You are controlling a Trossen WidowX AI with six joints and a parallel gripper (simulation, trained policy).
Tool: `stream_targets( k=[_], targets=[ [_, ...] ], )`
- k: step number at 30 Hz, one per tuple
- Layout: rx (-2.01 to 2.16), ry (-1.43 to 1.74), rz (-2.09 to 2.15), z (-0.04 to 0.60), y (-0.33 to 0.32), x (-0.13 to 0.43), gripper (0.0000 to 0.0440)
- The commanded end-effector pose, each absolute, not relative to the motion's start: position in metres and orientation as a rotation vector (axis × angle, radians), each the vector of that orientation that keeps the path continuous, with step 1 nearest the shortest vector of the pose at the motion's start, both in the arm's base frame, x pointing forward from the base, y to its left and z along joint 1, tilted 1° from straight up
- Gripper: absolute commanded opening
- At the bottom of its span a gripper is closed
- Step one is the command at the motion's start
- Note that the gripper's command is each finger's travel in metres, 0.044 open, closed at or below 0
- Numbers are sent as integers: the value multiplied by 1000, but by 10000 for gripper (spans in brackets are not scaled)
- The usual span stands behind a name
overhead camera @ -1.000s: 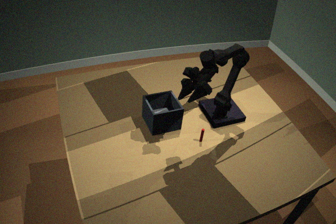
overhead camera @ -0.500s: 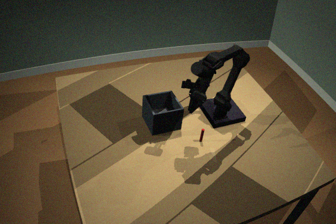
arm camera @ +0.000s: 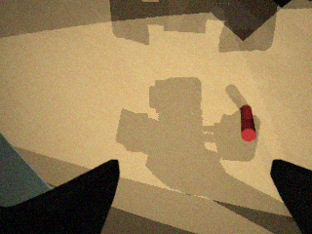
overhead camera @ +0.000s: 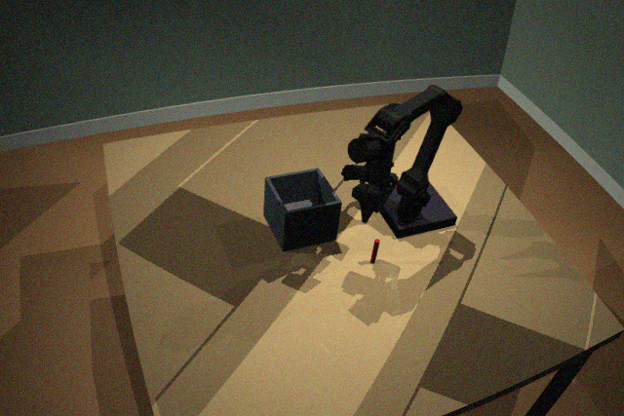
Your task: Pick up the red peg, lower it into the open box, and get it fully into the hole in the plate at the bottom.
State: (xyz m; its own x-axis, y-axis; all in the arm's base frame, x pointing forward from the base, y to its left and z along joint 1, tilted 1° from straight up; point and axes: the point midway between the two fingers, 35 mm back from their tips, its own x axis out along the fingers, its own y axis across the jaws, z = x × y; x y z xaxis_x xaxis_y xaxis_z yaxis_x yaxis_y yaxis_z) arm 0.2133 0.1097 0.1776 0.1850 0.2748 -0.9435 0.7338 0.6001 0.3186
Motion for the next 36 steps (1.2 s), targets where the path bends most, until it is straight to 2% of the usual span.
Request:
stream_targets(
  k=[1, 13, 36],
  targets=[
    [961, 1466, -498, 166, 111, 200, 427],
    [981, 1559, -761, 137, 115, 175, 437],
    [994, 1506, -997, 65, 106, 166, 440]
  ],
)
